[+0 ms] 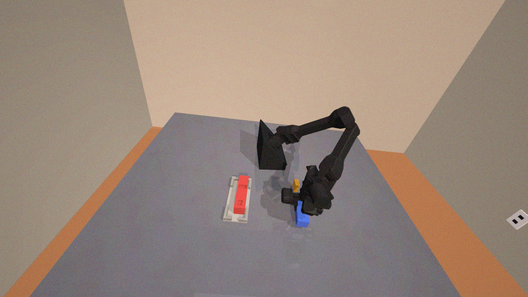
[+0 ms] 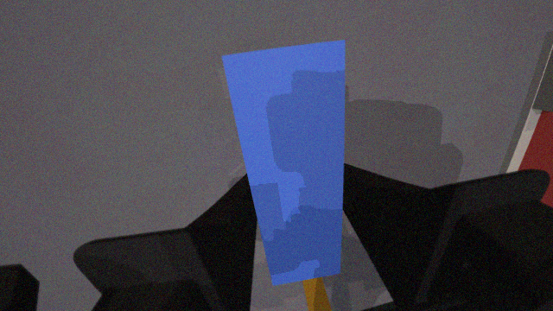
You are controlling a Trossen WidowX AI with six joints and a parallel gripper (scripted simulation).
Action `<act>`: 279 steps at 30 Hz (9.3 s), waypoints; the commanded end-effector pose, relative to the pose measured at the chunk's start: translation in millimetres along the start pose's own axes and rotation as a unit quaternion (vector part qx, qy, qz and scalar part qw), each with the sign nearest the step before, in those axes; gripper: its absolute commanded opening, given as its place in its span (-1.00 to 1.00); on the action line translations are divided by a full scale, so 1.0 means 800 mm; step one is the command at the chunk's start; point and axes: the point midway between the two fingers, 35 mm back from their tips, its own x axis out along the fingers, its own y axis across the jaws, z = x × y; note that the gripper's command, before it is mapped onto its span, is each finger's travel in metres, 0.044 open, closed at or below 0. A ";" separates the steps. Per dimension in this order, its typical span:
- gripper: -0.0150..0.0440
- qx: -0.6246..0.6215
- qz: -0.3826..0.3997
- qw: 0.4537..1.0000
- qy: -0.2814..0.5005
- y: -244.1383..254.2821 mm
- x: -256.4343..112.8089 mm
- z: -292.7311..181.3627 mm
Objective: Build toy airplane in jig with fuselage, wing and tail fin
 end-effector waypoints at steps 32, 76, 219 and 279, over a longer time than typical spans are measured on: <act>-0.49 -0.003 -0.002 1.000 -0.004 -0.001 -0.127 0.001; -0.49 0.281 -0.015 0.959 -0.016 -0.141 -0.134 -0.007; 1.00 0.691 -0.003 0.722 -0.007 -0.322 -0.042 -0.106; 1.00 -0.043 -0.018 0.999 -0.007 -0.172 -0.159 -0.098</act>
